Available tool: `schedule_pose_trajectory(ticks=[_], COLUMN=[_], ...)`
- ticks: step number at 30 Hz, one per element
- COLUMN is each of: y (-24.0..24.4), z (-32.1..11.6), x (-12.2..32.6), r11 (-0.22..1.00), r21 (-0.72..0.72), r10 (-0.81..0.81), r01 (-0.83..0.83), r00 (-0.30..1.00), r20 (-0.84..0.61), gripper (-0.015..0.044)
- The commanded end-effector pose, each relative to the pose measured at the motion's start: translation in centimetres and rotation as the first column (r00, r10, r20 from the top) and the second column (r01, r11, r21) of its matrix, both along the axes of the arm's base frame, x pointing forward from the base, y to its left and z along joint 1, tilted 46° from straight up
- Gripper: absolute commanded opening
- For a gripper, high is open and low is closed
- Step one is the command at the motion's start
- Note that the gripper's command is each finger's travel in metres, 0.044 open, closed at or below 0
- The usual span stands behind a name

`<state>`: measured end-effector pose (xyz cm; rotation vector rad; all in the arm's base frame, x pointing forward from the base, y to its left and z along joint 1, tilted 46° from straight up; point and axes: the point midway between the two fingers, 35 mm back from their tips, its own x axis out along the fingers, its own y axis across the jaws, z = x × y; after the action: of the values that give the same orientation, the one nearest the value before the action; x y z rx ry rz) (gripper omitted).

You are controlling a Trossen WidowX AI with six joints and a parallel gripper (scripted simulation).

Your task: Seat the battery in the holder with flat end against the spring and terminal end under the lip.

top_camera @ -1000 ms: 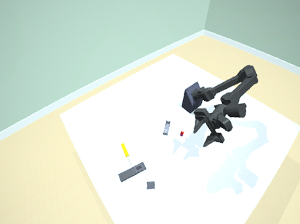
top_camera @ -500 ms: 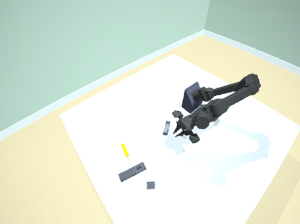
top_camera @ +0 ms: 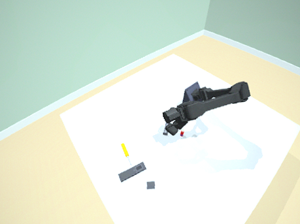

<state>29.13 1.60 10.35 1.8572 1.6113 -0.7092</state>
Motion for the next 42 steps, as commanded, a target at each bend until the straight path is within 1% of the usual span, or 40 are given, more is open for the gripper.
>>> schedule_pose_trajectory(ticks=[1, 5, 14, 19, 42], y=[0.1, 0.5, 5.7, 5.9, 6.4], z=[0.4, 0.0, -5.0, -5.1, -5.1], x=[0.0, 0.2, 1.0, 0.8, -3.0], r11=[0.999, 0.999, 0.999, 0.999, 0.999], r21=[0.034, 0.033, 0.037, 0.037, 0.038], r10=[-0.031, -0.031, -0.031, -0.031, -0.031], r01=[0.033, 0.033, 0.033, 0.033, 0.033], r00=[0.999, 0.999, 0.999, 0.999, 0.999], r20=[-0.042, -0.042, -0.041, -0.041, -0.043], gripper=[0.0, 0.0, 0.0, 0.0, 0.0])
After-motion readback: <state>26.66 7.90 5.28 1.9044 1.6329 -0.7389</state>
